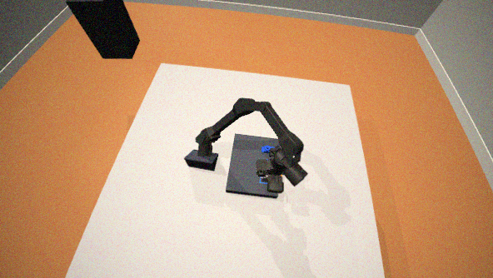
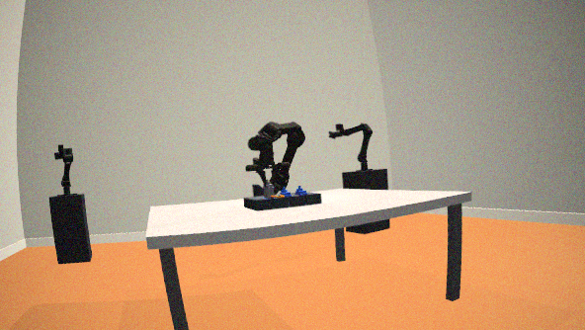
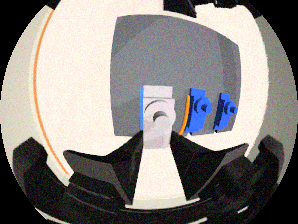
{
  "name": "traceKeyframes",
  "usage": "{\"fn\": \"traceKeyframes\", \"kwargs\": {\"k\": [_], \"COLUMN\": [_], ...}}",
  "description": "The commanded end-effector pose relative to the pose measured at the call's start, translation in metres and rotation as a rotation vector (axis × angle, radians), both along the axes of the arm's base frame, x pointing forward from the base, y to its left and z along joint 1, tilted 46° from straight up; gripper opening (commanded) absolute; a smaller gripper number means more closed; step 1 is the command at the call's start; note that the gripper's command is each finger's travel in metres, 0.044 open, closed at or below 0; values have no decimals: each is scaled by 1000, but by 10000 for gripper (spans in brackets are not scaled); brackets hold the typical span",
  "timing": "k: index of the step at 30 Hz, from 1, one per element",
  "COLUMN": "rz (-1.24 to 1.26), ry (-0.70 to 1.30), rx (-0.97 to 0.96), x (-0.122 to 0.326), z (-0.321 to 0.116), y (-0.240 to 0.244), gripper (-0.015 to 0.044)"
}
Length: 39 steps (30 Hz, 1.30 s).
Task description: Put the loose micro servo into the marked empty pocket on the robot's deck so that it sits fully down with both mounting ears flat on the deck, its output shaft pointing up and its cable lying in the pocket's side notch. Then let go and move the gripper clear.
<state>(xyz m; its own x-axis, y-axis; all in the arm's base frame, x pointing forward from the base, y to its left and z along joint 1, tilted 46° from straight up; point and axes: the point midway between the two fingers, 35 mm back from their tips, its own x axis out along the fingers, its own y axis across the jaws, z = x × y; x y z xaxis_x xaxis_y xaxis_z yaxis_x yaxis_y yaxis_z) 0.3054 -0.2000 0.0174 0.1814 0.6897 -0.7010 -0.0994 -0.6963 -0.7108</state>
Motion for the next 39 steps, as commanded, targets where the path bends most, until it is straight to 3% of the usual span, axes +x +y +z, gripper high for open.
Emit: {"fn": "traceKeyframes", "kwargs": {"k": [1,39], "rz": [-7,-7], "ry": [4,3], "rx": [5,6], "x": [-1,6], "z": [-3,-28], "y": [3,28], "gripper": [0,0]}}
